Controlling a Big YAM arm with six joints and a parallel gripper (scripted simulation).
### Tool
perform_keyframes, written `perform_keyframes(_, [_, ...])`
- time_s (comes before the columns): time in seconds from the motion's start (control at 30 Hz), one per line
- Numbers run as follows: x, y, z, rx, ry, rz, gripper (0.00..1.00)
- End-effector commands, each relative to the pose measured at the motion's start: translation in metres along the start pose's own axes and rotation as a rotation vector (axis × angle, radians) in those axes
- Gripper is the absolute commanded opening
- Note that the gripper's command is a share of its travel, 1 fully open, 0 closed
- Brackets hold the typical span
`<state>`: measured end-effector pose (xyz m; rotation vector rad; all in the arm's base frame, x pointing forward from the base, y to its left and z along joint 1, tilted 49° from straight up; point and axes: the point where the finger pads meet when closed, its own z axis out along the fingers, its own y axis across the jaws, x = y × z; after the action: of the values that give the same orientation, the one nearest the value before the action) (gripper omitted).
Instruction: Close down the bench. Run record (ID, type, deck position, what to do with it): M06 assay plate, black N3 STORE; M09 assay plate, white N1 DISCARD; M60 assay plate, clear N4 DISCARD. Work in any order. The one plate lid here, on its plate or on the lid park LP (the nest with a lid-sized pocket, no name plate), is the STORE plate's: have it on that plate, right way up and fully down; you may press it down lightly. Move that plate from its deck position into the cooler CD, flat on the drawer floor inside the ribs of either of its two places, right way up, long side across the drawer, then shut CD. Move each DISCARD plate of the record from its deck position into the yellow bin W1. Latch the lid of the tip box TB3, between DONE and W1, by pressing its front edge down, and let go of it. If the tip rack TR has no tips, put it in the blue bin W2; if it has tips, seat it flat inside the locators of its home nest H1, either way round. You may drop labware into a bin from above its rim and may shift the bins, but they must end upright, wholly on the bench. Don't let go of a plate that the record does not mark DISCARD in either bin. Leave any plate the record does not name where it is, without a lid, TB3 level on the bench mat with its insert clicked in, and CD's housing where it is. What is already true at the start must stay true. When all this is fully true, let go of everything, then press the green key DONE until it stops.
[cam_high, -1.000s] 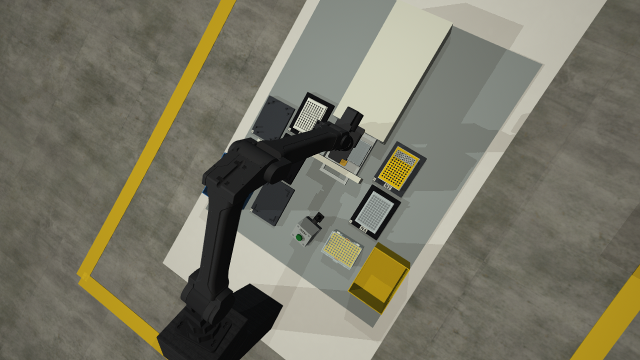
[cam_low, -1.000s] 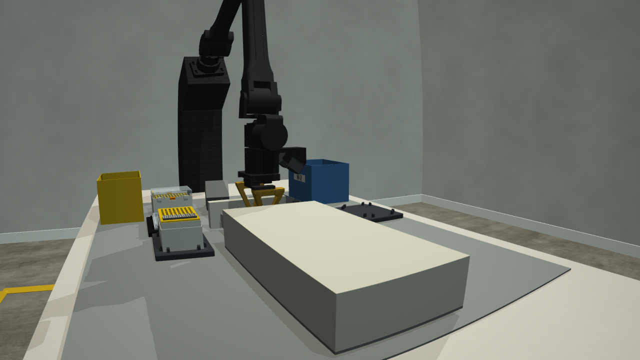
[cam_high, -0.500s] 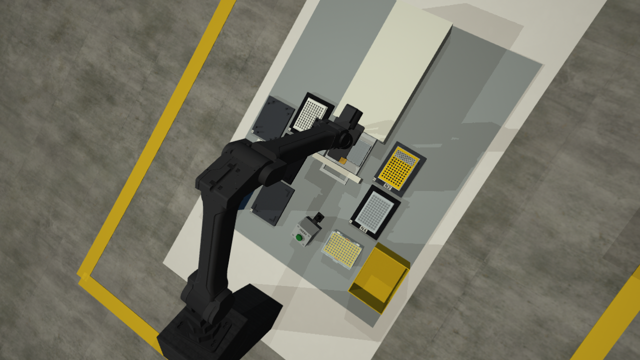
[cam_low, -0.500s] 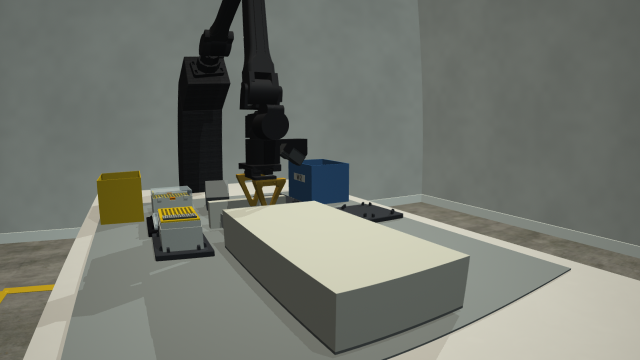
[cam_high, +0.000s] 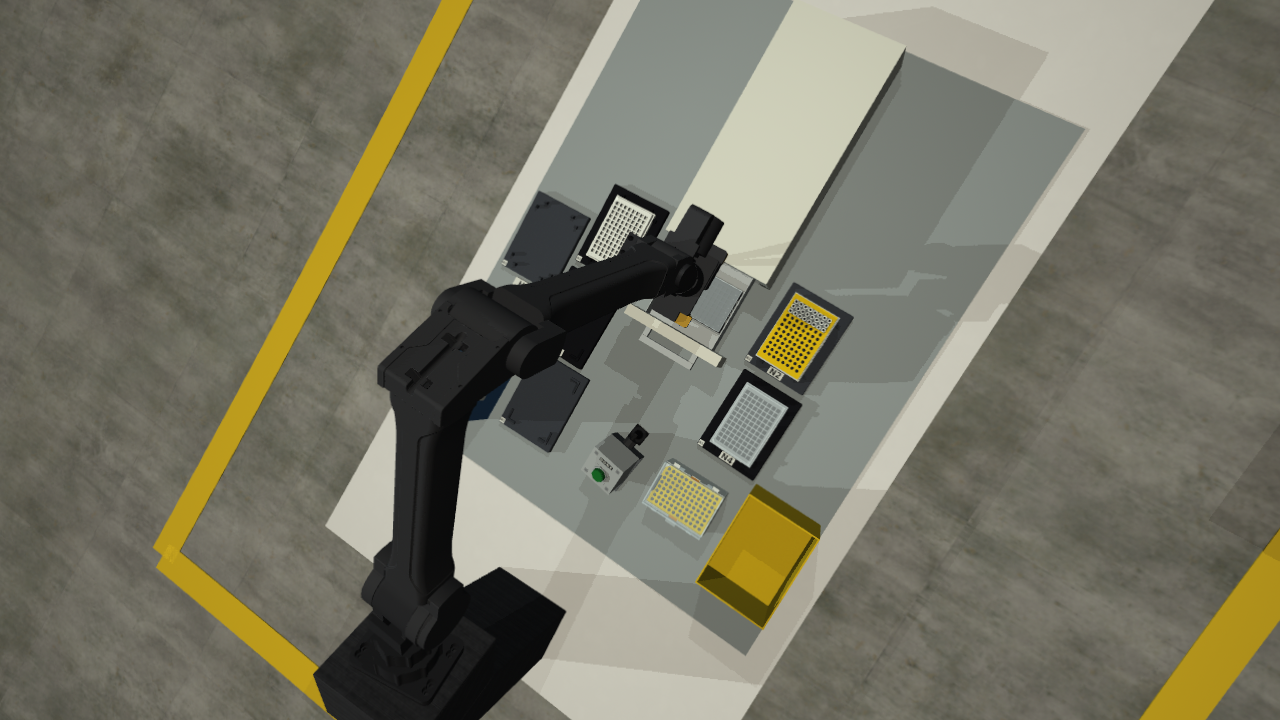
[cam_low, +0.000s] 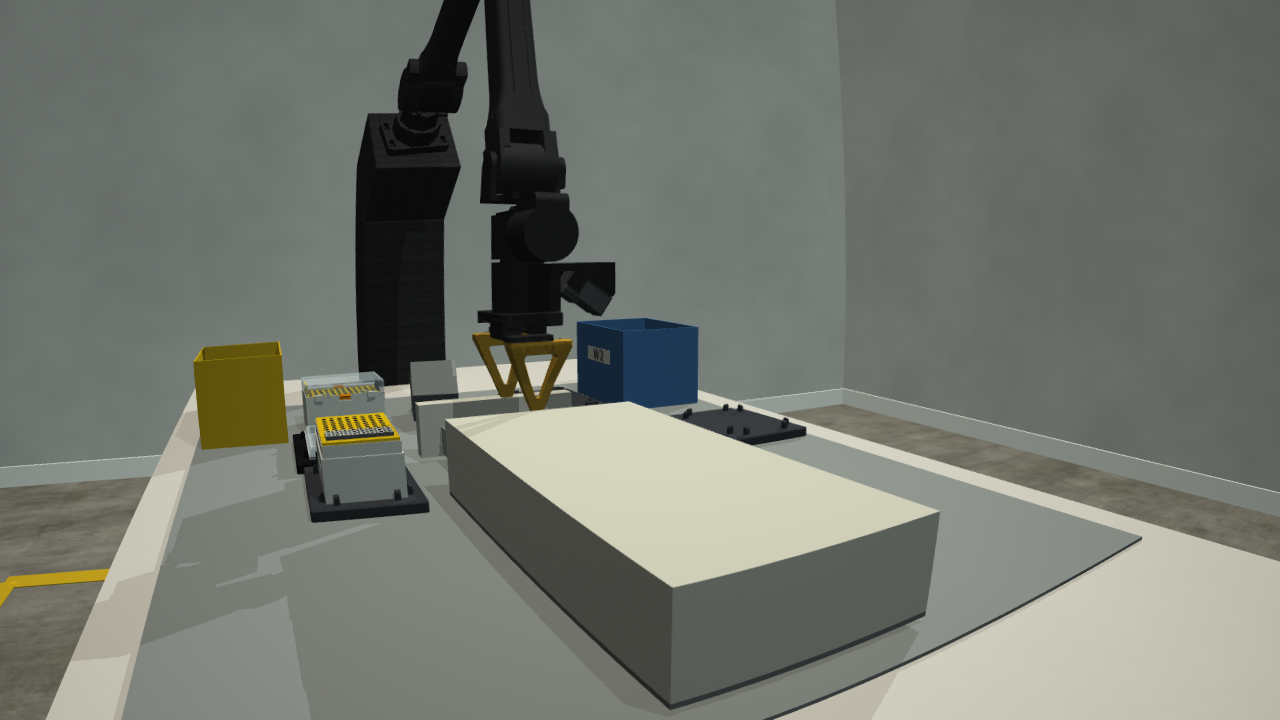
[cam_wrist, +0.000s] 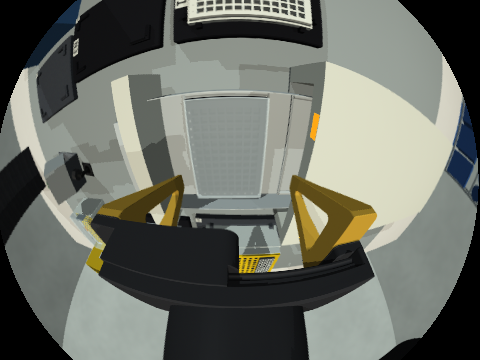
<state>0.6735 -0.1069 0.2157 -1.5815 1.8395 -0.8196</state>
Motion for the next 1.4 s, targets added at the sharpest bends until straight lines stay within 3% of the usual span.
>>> perform_keyframes(0.0, [0.007, 0.002, -0.010, -0.009, 0.003, 0.004, 1.00])
perform_keyframes(0.03, [0.006, -0.005, -0.019, 0.007, 0.003, 0.003, 1.00])
perform_keyframes(0.13, [0.006, -0.005, -0.021, 0.007, 0.003, 0.003, 1.00])
perform_keyframes(0.17, [0.005, -0.009, -0.014, 0.006, 0.001, 0.001, 1.00])
perform_keyframes(0.2, [0.005, -0.011, -0.021, 0.014, 0.002, 0.000, 1.00])
perform_keyframes(0.37, [0.006, -0.007, -0.030, 0.010, 0.003, 0.000, 1.00])
perform_keyframes(0.43, [0.007, 0.002, -0.024, -0.010, 0.003, 0.001, 1.00])
perform_keyframes(0.6, [0.005, -0.005, -0.039, 0.007, 0.002, -0.002, 1.00])
perform_keyframes(0.7, [0.005, -0.003, -0.039, 0.003, 0.002, -0.002, 1.00])
perform_keyframes(0.73, [0.007, 0.003, -0.022, -0.020, 0.003, -0.001, 1.00])
perform_keyframes(0.83, [0.006, -0.005, -0.046, 0.007, 0.003, -0.003, 1.00])
perform_keyframes(0.97, [0.005, -0.011, -0.053, 0.017, 0.002, -0.005, 1.00])
perform_keyframes(1.07, [0.006, -0.005, -0.055, 0.007, 0.003, -0.005, 1.00])
perform_keyframes(1.13, [0.007, 0.008, -0.042, -0.026, 0.003, -0.003, 1.00])
perform_keyframes(1.37, [0.005, -0.010, -0.066, 0.017, 0.002, -0.006, 1.00])
